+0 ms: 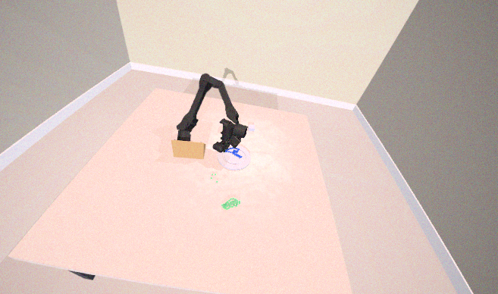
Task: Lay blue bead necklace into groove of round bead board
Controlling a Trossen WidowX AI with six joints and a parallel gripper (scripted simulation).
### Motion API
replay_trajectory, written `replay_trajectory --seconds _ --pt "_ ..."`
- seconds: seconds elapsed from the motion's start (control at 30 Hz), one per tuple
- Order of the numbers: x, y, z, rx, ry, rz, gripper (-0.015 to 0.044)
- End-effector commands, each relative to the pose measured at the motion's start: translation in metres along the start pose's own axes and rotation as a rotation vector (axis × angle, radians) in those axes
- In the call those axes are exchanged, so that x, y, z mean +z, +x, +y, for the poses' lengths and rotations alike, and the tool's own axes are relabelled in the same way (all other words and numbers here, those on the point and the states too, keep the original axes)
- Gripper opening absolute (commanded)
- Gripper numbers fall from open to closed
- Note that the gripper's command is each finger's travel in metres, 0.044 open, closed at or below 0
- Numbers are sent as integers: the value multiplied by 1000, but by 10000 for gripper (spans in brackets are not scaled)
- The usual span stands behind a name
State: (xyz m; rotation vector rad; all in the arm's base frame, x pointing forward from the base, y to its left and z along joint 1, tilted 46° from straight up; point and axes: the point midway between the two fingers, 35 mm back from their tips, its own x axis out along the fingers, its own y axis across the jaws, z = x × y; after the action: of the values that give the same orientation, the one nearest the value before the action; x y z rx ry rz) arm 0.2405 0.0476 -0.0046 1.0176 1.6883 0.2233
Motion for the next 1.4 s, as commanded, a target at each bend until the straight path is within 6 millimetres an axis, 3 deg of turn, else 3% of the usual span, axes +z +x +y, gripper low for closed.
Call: replay_trajectory --seconds 0.0,0.3,1.17,1.23,1.37 --pt "0 0 0 0 -1 0 210" --pt "-1 -2 0 0 3 5 440" --pt "-1 -5 0 -1 2 2 440" --pt "2 -6 2 -1 -62 2 387" --pt "21 -16 17 0 -438 1 282"
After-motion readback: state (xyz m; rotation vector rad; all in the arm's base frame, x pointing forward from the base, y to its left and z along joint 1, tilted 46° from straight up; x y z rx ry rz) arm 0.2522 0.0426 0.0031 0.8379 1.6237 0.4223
